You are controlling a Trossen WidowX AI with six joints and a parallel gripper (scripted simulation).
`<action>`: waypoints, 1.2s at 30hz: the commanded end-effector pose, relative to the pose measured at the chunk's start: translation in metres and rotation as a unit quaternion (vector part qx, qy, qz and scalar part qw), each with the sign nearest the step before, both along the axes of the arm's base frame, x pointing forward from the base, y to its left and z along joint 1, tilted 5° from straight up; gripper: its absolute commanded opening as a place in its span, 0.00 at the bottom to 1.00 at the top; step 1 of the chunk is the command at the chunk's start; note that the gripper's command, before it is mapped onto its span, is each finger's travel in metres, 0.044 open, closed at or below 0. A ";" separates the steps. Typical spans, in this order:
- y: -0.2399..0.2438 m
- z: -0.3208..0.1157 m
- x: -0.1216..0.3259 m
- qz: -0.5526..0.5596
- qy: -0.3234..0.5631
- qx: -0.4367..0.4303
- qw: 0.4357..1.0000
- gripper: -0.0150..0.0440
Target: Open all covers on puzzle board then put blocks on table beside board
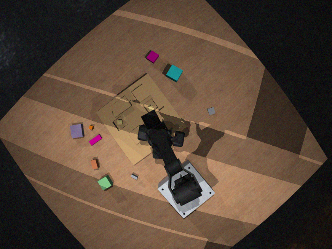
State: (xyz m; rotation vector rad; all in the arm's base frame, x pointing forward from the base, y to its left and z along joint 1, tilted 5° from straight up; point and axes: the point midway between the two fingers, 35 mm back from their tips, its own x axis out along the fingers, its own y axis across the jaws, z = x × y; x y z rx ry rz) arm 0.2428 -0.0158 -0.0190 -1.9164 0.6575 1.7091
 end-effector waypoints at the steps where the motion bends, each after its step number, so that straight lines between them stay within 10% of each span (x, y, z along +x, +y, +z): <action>1: 0.000 -0.004 0.000 0.002 0.000 0.002 1.000 0.25; 36: 0.004 -0.014 0.002 0.002 0.000 0.002 1.000 0.25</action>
